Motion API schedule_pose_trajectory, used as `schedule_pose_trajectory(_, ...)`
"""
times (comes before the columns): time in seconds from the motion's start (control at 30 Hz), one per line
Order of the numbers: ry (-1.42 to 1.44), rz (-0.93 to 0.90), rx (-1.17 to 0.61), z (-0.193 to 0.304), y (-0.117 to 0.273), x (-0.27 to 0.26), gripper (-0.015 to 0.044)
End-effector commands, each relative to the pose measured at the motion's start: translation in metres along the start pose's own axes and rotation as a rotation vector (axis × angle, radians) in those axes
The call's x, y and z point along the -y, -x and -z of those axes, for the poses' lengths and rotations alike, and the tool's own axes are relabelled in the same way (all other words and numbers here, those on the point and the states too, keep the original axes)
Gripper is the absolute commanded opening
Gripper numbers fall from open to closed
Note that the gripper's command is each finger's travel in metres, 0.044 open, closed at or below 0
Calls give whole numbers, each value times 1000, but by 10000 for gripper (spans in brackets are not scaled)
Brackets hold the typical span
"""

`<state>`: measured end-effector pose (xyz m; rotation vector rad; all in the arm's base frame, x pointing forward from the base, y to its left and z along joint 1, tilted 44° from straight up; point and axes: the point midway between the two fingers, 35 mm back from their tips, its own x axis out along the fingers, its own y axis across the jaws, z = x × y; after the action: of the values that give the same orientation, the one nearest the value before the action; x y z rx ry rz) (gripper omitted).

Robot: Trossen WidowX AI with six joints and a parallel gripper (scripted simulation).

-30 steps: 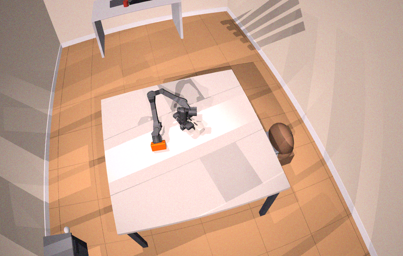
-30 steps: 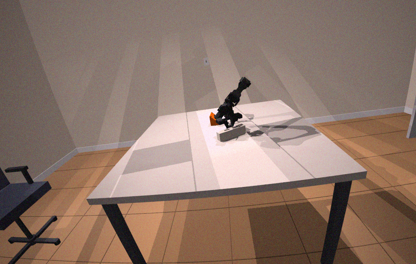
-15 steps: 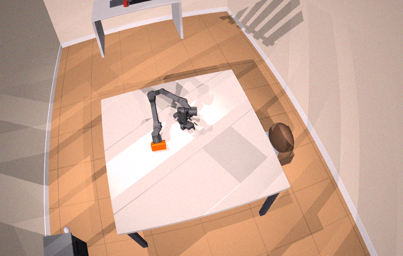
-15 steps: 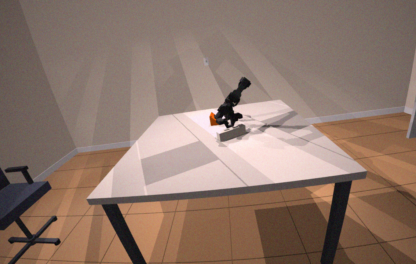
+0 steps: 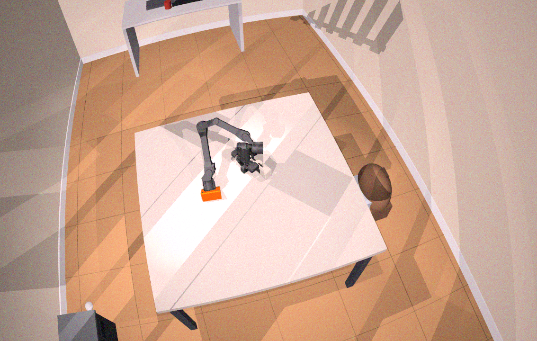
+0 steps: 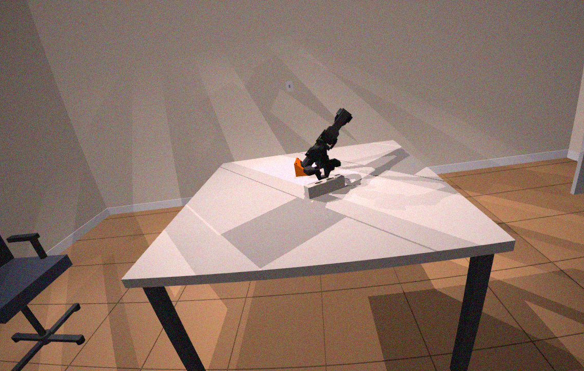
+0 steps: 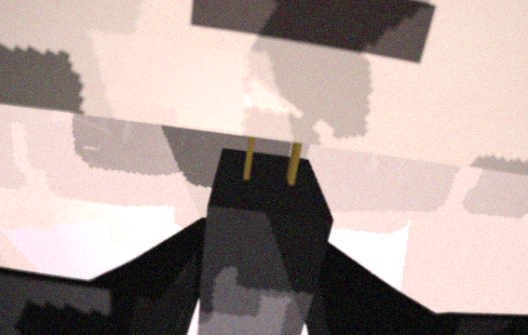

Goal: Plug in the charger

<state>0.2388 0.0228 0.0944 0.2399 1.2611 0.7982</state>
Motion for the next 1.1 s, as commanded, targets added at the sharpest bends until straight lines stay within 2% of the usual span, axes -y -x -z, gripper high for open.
schedule_pose_trajectory(0.0, -2, 0, 4, -2, 0, 0, 0)
schedule_pose_trajectory(1.07, -2, 0, 4, -6, 1, 0, 0)
